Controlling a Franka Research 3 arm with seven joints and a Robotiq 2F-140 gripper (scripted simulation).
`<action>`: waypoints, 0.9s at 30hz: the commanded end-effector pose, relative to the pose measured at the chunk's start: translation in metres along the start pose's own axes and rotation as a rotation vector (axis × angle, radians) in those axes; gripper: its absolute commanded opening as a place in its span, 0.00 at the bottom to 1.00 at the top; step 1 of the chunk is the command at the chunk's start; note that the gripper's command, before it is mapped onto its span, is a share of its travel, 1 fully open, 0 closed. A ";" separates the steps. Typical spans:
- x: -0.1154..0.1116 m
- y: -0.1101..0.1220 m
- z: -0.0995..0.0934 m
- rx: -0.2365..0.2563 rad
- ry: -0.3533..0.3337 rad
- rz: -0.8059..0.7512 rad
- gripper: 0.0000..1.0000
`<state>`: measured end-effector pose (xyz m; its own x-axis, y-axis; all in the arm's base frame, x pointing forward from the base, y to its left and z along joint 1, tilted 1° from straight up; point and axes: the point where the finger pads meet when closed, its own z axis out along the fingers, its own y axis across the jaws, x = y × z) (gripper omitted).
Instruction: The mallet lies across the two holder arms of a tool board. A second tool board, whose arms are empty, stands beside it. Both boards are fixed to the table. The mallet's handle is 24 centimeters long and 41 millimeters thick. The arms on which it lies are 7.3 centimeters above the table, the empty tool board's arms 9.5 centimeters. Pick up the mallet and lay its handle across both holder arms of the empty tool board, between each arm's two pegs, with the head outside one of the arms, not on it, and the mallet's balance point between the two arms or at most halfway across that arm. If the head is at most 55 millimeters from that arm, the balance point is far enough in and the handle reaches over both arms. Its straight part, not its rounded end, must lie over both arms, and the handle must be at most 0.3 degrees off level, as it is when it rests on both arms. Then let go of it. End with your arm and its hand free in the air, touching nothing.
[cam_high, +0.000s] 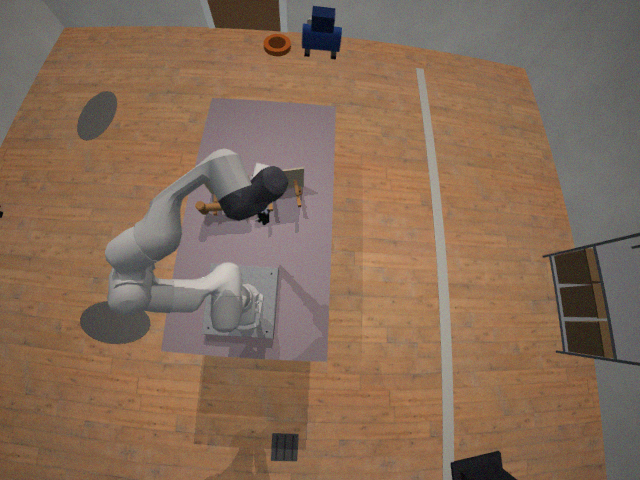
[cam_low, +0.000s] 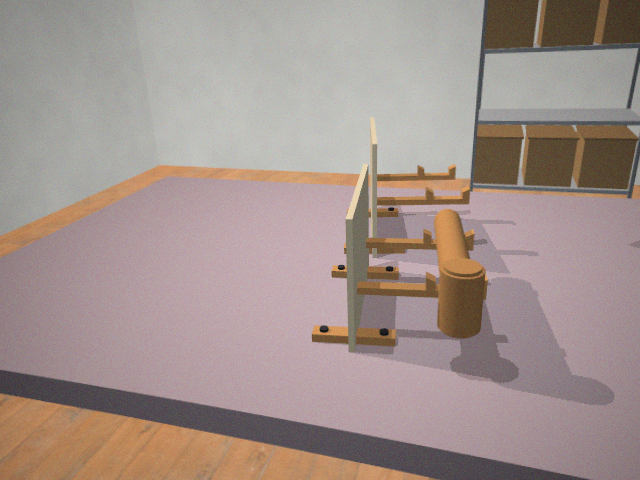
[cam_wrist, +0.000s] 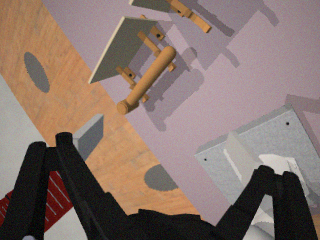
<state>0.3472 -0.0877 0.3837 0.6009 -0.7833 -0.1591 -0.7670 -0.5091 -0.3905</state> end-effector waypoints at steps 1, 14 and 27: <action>0.002 -0.027 0.017 -0.020 0.027 0.164 1.00; -0.012 -0.098 0.103 -0.148 0.108 0.278 1.00; -0.029 -0.129 0.202 -0.249 0.185 0.400 1.00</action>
<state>0.4656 0.0560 0.2738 0.3640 -0.9287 -0.0709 -0.9270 -0.3538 -0.1243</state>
